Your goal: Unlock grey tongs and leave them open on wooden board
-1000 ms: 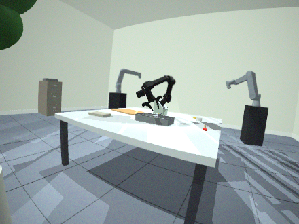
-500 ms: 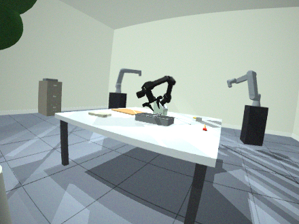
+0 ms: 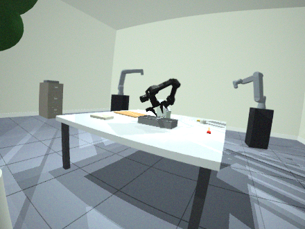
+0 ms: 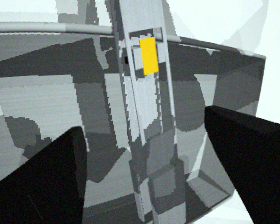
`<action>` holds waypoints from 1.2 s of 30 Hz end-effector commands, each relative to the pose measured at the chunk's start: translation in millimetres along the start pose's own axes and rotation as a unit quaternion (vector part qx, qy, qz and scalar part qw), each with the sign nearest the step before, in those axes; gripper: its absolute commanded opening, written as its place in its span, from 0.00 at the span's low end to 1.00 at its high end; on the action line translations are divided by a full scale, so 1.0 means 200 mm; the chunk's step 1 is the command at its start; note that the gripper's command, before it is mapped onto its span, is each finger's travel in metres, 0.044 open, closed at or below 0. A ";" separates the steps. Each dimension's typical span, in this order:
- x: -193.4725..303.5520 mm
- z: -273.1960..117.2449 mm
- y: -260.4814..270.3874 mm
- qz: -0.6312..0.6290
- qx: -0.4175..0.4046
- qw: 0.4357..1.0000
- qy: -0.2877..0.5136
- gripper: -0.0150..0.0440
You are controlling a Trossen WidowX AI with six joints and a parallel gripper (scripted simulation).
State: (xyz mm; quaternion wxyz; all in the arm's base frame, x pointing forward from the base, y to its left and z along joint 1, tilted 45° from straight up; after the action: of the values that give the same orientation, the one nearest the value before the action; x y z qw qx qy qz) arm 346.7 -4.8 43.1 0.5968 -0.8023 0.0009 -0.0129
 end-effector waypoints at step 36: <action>0.00 0.27 -0.02 -0.001 0.006 1.000 0.000 0.56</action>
State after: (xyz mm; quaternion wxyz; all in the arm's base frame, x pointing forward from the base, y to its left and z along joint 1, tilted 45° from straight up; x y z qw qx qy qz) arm 347.2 48.3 30.9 0.6017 -0.7986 -0.0007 -0.0122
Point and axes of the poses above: the point midway between the two fingers, 35 mm back from their tips, its own z axis out along the fingers, its own y axis across the jaws, x = y × z, the point moved 4 cm from there along -z, back along the fingers, and after that the axes turned 8 degrees about z, right-handed, at the moved point
